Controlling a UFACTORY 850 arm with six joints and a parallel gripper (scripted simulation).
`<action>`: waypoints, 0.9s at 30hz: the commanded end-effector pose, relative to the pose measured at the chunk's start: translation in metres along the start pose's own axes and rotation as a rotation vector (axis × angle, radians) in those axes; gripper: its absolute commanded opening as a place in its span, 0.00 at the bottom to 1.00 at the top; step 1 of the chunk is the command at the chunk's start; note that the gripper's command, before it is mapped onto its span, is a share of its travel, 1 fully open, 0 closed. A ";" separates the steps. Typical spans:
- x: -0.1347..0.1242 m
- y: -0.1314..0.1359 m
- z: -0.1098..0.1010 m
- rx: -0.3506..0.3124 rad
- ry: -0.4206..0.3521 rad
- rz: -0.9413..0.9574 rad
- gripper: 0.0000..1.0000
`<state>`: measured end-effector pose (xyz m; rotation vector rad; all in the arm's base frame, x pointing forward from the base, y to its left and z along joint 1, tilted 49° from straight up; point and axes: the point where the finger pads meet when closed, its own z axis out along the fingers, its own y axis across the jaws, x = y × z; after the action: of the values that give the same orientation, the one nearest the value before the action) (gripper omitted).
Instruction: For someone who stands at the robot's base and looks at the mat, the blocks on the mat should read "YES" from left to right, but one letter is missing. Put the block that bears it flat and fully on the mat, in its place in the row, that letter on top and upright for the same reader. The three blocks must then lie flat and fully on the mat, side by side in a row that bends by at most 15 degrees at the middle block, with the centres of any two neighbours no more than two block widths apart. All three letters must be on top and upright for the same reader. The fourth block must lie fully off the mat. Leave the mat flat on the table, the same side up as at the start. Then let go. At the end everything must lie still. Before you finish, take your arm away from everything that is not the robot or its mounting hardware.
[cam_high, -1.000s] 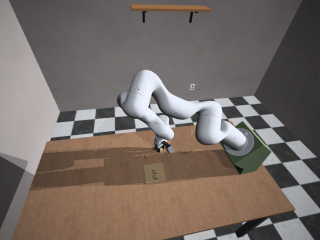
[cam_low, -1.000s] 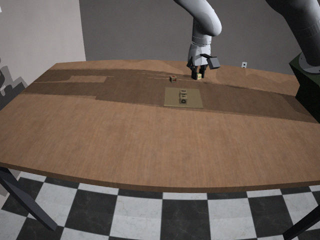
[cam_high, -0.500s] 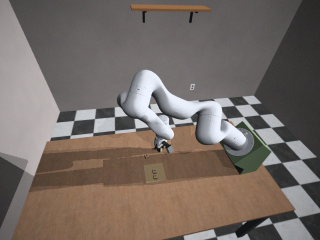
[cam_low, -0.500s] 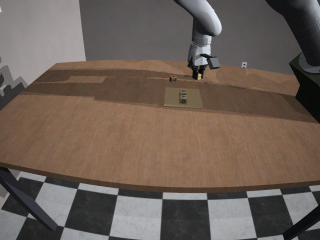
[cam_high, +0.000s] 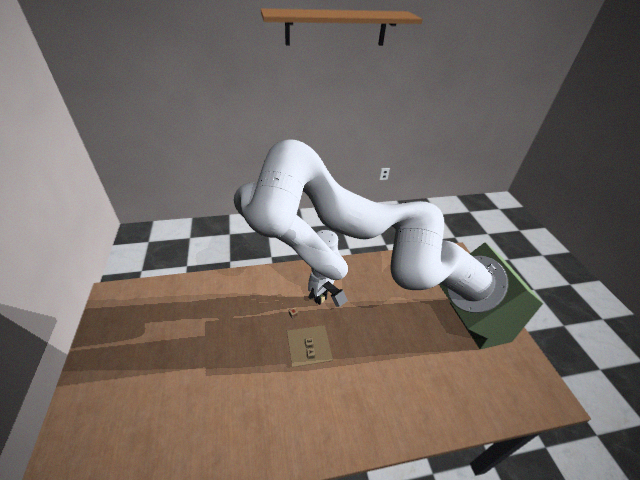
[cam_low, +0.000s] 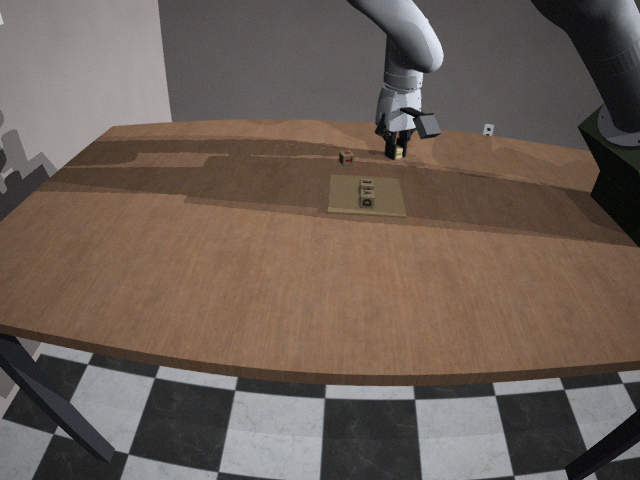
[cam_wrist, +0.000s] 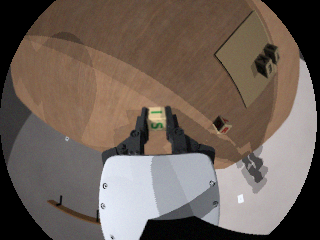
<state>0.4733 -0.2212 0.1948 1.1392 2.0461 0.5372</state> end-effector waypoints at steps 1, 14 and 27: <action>0.000 0.000 0.000 0.000 0.000 0.000 0.21; 0.000 0.000 0.000 0.000 0.000 0.000 0.21; 0.000 0.000 -0.041 0.000 0.000 0.000 0.21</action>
<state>0.4586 -0.2214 0.2069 1.1397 2.0457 0.5358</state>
